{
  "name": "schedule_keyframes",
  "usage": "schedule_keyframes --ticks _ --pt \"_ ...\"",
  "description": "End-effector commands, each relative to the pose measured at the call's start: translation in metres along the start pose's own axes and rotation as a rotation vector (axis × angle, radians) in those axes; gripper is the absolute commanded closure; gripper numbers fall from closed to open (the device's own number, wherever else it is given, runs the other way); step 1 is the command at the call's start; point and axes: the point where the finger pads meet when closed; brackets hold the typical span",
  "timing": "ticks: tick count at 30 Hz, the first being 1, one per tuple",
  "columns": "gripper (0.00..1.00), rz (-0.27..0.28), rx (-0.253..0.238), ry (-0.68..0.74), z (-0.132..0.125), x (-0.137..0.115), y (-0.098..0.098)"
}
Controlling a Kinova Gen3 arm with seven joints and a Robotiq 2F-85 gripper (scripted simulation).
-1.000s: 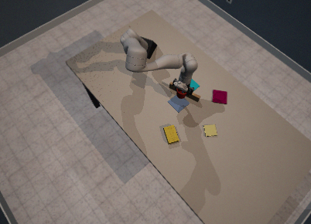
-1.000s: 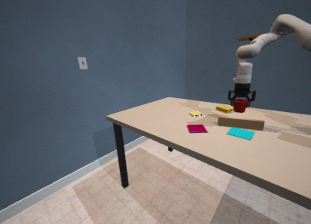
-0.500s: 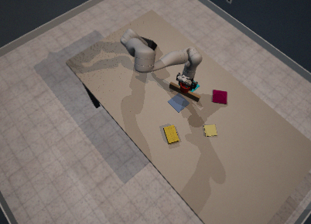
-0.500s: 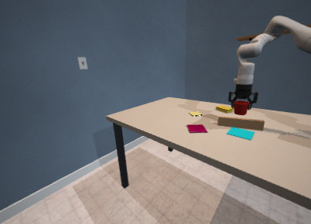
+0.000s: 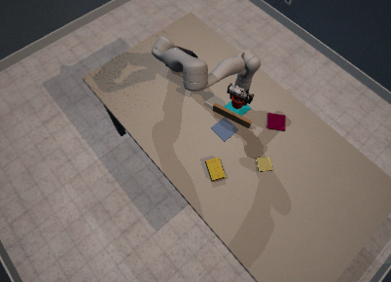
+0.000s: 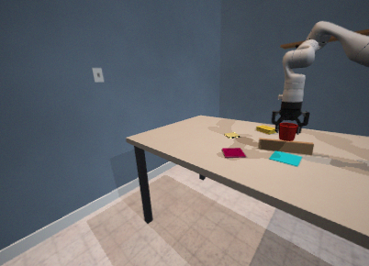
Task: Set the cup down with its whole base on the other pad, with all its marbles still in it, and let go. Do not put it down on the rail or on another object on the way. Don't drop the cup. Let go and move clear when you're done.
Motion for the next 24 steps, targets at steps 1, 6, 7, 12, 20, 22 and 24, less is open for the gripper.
schedule_keyframes --ticks 1,6,7,12,20,22,24 --pt "0.17 -0.004 0.0 -0.02 0.0 0.017 0.0" --pt "0.17 -0.004 0.0 -0.02 -0.001 0.03 0.0" --pt "0.17 -0.004 0.0 -0.02 -0.001 0.032 0.0" --pt "0.17 -0.004 0.0 -0.02 -0.001 0.035 0.0" --pt "0.17 -0.004 0.0 -0.02 -0.001 0.037 0.0" --pt "0.17 -0.004 0.0 -0.02 -0.001 0.037 0.0" --pt "0.17 -0.004 0.0 -0.02 -0.001 0.037 0.0"
Point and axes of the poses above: the point where the finger pads meet when closed, its own y axis out along the fingers, its own z axis across the jaws, x = y × z, and after that the axes turned 3 degrees about -y, right-handed
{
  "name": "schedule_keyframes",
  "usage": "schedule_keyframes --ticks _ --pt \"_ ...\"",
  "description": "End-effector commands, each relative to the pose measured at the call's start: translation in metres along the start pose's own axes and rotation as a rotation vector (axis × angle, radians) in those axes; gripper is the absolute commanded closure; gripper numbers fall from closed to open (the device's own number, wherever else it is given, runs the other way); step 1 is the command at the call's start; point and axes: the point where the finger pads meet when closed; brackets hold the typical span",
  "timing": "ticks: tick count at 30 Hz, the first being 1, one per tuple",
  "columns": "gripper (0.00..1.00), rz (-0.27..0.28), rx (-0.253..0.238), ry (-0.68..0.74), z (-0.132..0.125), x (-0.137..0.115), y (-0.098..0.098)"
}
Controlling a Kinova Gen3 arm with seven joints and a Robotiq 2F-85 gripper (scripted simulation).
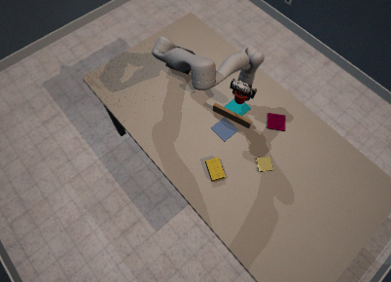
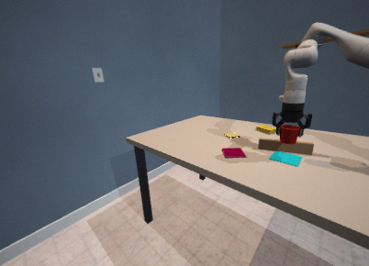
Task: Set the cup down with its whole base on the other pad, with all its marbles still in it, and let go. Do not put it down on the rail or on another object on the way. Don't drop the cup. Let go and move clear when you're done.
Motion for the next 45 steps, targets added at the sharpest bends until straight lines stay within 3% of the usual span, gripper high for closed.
schedule_keyframes --ticks 1,22,45 --pt "0.17 0.0 -0.002 0.0 0.0 0.0 -0.001" --pt "0.17 0.0 -0.002 0.0 0.0 0.0 0.009" --pt "0.17 0.0 -0.002 0.0 0.0 0.001 0.056"
Point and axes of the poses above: the point where the finger pads meet when closed, its own y axis out along the fingers, its own z axis across the jaws, x = y × z, and after that the axes turned 3 degrees about -y, right-handed
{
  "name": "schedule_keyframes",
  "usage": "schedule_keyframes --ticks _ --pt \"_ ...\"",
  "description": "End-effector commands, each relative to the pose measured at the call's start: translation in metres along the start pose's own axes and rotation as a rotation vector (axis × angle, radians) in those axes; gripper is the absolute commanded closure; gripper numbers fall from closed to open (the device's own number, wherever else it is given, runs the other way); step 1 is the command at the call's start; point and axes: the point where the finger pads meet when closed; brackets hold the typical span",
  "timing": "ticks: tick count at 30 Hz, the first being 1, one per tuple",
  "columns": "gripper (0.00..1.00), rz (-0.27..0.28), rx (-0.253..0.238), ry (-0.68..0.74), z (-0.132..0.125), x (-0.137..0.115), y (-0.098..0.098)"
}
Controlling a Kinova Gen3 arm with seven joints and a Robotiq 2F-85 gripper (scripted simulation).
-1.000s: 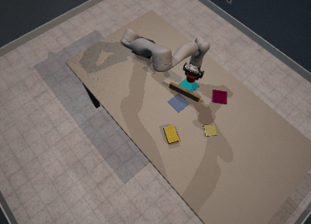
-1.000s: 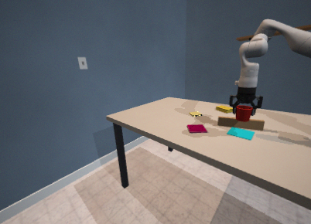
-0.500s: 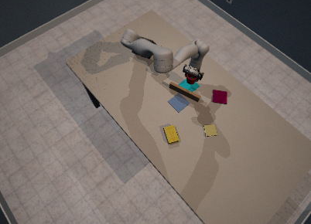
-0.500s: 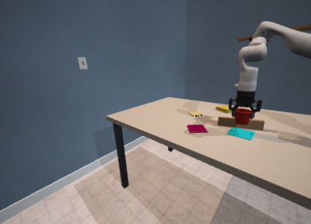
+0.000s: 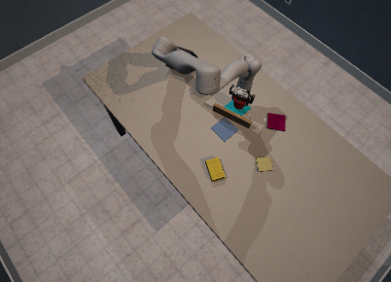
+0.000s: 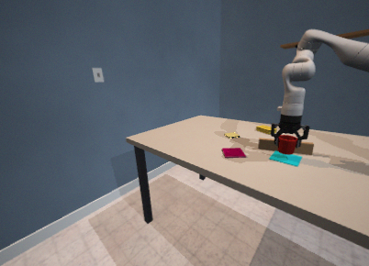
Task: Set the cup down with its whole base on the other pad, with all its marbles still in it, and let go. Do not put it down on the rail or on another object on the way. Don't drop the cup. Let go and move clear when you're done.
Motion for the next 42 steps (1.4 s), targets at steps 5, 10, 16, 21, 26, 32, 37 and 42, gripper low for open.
schedule_keyframes --ticks 5,10,16,21,26,32,37,42 --pt "0.17 -0.001 0.006 -0.002 0.002 0.001 0.012" --pt "0.17 -0.001 0.006 -0.002 0.002 0.001 0.015" --pt "0.17 -0.001 0.006 -0.002 0.002 0.001 0.016" --pt "0.17 -0.001 0.006 -0.002 0.002 0.001 0.016" --pt "0.17 -0.001 0.006 -0.002 0.002 0.001 0.016" --pt "0.17 -0.001 0.006 -0.002 0.002 0.001 0.017" --pt "0.17 -0.001 0.006 -0.002 0.002 0.001 0.019" --pt "0.17 -0.001 0.006 -0.002 0.002 0.001 0.022"
Point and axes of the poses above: the point where the finger pads meet when closed, its own y axis out along the fingers, its own z axis across the jaws, x = y × z, and after that the axes turned 3 degrees about -y, right-handed
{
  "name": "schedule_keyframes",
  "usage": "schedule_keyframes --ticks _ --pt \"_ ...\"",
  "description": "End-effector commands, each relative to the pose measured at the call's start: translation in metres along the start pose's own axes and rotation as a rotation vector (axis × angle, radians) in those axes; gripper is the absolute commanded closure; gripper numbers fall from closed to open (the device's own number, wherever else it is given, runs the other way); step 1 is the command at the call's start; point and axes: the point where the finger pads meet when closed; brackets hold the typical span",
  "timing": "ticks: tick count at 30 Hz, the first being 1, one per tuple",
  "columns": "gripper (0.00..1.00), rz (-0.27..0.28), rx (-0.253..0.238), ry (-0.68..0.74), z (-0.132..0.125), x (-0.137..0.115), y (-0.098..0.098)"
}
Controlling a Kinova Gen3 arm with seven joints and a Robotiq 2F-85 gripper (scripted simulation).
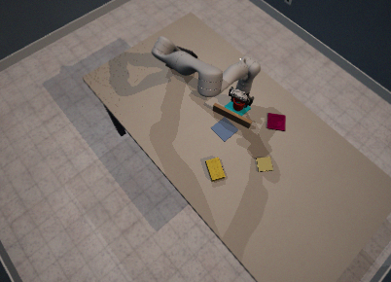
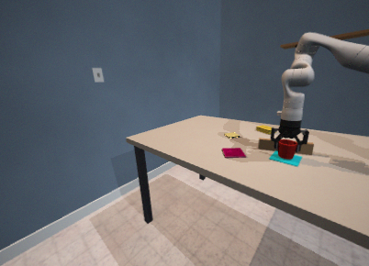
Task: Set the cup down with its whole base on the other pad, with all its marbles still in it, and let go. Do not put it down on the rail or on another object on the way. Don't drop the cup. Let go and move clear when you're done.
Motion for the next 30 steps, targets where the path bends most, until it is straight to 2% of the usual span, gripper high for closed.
schedule_keyframes --ticks 1,17,18,30 --pt "0.17 0.0 0.0 -0.001 0.0002 0.0004 0.0013" --pt "0.17 0.0 0.0 -0.001 0.0001 0.0004 0.0041" --pt "0.0 0.0 0.0 -0.001 0.0001 0.0004 0.0041" --pt "0.0 0.0 0.0 -0.001 0.0001 0.0004 0.0041"
Point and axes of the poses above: the point where the finger pads meet when closed, its own y axis out along the fingers, its own z axis across the jaws, x = y × z, and after that the axes turned 3 degrees about -y, right-handed
